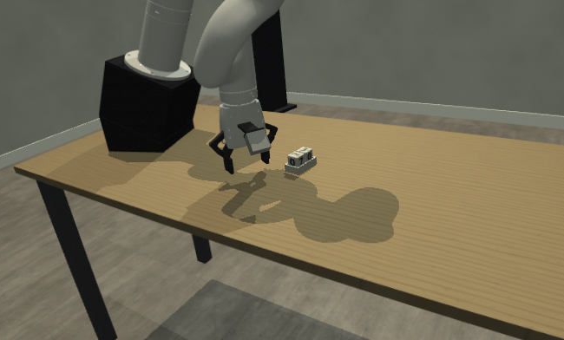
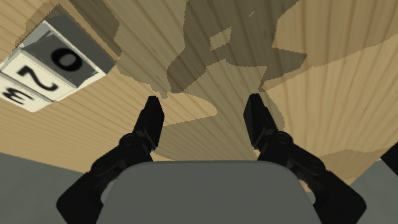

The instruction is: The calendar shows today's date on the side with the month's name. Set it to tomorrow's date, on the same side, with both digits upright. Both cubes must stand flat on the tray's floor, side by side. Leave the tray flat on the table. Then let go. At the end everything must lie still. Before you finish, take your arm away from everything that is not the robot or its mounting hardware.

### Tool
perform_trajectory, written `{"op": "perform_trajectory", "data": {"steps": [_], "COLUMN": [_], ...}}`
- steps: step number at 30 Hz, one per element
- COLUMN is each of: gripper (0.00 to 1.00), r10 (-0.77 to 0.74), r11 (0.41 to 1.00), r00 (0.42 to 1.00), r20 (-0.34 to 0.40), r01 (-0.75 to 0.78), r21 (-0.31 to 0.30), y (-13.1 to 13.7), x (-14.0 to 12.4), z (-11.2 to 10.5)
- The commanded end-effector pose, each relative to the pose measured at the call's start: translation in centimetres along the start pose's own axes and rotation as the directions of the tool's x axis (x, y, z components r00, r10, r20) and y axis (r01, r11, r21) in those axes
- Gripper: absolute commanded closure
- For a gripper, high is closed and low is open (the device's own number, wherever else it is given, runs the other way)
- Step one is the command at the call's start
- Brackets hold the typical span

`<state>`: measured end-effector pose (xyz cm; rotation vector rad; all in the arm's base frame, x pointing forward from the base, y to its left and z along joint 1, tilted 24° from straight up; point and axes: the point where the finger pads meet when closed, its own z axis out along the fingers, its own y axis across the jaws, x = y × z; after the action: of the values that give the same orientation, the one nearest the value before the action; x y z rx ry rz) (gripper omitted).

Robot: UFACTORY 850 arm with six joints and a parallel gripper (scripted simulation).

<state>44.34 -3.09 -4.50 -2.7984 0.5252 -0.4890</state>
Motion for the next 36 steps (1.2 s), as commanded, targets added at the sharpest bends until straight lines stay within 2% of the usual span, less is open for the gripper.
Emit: {"op": "perform_trajectory", "data": {"steps": [1,4,13,17,36], "gripper": [0.0,0.0,0.0,0.0,0.0], "r10": [0.0,0.0,0.0,0.0,-0.023], "r11": [1.0,1.0,1.0,1.0,1.0], "r00": [1.0,1.0,1.0,1.0,1.0], "r20": [-0.001,-0.001,-0.001,-0.001,-0.001], "r01": [0.0,0.0,0.0,0.0,0.023], "r21": [0.0,0.0,0.0,0.0,0.0], "y": [0.0,0.0,0.0,0.0,-0.1], "x": [0.0,0.0,0.0,0.0,0.1], "z": [-0.6,-0.9,-4.7,-5.7,-6.0]}}
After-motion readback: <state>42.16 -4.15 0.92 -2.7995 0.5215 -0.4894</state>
